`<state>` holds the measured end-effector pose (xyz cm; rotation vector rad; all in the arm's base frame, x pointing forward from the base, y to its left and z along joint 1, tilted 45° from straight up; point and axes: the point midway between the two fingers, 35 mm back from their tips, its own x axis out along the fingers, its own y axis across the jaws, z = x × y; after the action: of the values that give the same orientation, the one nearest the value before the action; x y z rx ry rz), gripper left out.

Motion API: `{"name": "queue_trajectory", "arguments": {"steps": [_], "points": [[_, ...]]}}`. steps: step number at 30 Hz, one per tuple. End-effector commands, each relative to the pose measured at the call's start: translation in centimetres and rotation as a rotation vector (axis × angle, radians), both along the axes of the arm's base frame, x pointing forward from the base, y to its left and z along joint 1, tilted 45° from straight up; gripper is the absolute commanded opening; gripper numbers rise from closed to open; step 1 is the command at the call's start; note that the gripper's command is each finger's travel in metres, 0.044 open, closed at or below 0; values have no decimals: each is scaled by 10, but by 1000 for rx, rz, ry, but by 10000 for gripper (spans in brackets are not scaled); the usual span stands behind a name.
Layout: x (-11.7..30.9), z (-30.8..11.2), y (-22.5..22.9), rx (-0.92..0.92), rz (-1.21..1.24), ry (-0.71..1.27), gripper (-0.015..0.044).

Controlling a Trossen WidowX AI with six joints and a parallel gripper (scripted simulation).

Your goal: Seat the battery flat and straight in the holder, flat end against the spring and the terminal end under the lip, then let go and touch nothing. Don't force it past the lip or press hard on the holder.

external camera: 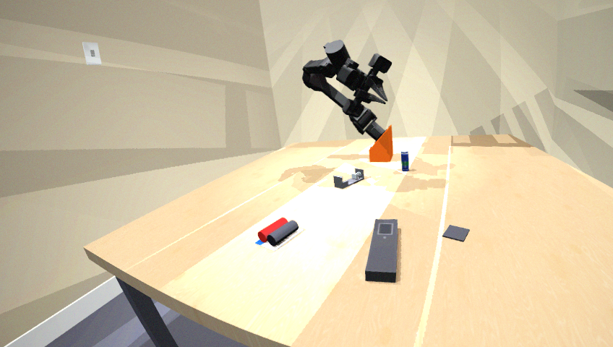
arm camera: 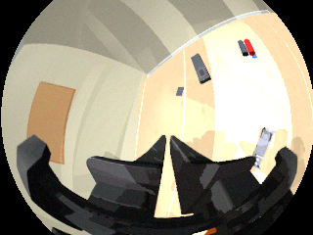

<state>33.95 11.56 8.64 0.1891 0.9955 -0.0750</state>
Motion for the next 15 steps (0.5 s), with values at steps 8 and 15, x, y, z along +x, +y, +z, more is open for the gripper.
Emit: {"name": "queue_trajectory", "arguments": {"steps": [8,15], "points": [[-96,-113,27,-434,-105,535,0],[-144,-139,19,-786,-149,656,0]]}}
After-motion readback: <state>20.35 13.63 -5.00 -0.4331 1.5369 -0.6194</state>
